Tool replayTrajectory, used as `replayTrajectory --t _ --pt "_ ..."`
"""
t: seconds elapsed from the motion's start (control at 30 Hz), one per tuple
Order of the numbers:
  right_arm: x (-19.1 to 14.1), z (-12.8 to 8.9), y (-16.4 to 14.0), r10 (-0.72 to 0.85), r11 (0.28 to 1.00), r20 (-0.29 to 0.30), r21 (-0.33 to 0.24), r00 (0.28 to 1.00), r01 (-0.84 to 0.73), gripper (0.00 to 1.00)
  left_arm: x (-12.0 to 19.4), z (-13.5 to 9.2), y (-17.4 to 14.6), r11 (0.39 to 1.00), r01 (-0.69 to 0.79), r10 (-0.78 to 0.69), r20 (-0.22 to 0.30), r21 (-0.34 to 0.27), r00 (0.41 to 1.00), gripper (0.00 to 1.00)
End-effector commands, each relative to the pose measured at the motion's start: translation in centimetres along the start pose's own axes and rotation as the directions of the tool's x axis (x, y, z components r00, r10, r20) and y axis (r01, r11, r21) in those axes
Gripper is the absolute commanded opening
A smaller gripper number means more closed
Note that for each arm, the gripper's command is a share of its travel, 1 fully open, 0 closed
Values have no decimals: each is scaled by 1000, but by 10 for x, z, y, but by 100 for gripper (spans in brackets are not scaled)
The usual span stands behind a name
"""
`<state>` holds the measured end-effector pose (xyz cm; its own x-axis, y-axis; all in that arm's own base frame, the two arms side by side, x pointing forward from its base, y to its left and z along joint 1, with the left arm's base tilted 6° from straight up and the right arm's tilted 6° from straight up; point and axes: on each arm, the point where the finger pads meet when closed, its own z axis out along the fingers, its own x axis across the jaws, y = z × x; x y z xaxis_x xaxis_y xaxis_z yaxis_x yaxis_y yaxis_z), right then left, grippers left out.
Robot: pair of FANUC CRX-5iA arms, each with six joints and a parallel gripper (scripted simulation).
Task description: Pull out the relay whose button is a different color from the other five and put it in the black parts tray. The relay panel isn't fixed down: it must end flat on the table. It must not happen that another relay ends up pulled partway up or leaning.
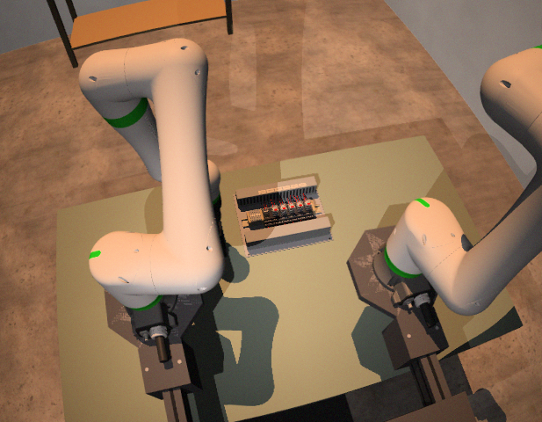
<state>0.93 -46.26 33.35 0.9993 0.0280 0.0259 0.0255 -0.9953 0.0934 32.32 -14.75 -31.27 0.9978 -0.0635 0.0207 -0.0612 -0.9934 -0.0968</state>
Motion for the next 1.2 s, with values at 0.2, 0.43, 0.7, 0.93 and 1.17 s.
replayTrajectory --t 0.2,0.43,0.7,0.93,1.17 --pt "0 -1 0 0 1000 0 -2 1000 0 100 1 0 0 1000 0 0 -1 0 1000 98" --pt "0 -1 0 0 1000 0 -2 1000 0 100 1 -1 0 1000 0 0 -1 0 1000 98" --pt "0 -1 0 0 1000 0 -2 1000 0 100 1 -1 0 1000 0 0 -1 0 1000 98" --pt "0 -1 0 0 1000 0 -2 1000 0 100 1 -2 0 1000 0 0 -1 0 1000 98" --pt "0 -1 0 0 1000 0 -2 1000 0 100 1 -4 0 1000 0 0 -1 0 1000 98"
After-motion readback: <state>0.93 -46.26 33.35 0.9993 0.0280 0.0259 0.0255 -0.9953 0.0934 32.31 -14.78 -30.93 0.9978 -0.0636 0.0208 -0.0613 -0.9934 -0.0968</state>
